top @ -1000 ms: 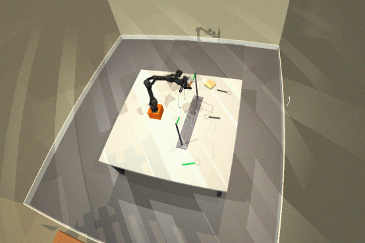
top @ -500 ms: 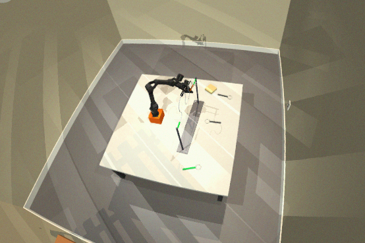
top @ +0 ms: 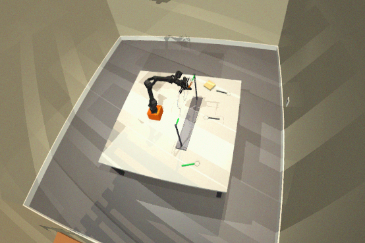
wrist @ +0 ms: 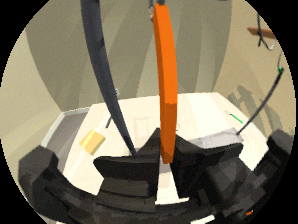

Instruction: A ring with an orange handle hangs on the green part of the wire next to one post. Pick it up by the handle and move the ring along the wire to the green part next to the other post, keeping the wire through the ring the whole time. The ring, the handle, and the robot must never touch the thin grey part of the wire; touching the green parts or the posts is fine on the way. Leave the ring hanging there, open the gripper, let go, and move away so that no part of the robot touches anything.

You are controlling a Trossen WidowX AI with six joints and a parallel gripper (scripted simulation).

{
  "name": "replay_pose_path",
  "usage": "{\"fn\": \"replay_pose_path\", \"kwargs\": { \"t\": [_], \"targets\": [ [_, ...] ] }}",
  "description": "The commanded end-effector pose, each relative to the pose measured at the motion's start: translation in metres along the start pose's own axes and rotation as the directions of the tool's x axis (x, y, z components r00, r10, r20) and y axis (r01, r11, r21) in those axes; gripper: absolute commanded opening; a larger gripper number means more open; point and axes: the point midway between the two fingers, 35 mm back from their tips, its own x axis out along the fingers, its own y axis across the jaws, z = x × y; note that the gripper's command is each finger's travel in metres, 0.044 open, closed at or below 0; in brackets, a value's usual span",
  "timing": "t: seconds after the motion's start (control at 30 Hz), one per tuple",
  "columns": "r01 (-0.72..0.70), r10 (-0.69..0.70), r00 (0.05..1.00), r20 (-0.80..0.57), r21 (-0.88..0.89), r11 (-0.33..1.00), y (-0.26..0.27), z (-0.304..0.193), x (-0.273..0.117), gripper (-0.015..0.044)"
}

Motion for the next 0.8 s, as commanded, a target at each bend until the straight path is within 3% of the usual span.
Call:
{"fn": "replay_pose_path", "kwargs": {
  "t": [0.0,0.4,0.77],
  "targets": [
    [0.003,-0.003,1.0,0.001,0.003,1.0,-0.0006,-0.0006,0.0002,-0.015],
    [0.003,-0.003,1.0,0.001,0.003,1.0,-0.0006,-0.0006,0.0002,-0.015],
    [0.0,0.0,1.0,0.0,0.0,1.0,0.0,-0.0003,-0.0008,0.0139]
  ]
}}
